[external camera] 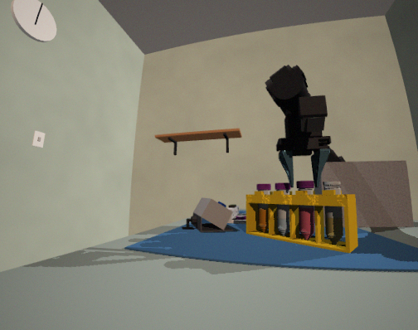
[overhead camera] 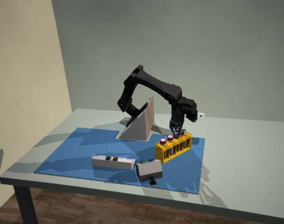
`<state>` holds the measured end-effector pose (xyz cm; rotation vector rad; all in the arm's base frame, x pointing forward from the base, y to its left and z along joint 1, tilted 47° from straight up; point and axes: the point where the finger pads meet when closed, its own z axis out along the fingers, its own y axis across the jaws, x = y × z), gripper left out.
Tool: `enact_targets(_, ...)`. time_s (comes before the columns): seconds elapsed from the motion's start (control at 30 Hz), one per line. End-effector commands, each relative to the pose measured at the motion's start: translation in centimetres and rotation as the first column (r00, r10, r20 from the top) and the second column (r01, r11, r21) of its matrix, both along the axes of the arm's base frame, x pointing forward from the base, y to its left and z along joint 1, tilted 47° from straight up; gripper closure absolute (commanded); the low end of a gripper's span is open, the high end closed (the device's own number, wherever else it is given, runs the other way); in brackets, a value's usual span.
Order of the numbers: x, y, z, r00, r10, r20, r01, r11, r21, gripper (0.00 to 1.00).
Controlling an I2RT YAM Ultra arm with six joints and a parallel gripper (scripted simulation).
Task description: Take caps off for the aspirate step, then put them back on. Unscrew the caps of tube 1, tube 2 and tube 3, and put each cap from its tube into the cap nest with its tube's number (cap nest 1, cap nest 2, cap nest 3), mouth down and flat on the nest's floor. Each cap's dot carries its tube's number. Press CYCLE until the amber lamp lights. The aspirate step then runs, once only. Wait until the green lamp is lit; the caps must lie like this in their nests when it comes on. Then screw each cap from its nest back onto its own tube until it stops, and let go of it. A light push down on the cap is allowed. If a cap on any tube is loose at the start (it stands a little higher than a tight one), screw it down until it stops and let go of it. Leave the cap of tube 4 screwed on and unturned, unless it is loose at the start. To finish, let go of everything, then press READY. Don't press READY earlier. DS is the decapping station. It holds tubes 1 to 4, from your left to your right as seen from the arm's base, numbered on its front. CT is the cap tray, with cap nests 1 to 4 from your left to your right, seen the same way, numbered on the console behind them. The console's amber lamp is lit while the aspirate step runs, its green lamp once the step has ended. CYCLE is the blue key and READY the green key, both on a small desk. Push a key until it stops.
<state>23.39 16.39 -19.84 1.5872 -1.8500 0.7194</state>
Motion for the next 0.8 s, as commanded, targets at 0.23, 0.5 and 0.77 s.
enact_targets(0.23,0.23,0.51,0.23,0.848,-0.35,0.398,0.364,0.93,0.043,0.51)
enact_targets(0.5,0.23,0.51,0.23,0.626,-0.51,0.59,0.549,0.826,0.132,0.51)
enact_targets(0.77,0.16,0.57,0.18,0.262,-0.616,0.743,0.698,0.653,0.295,0.51)
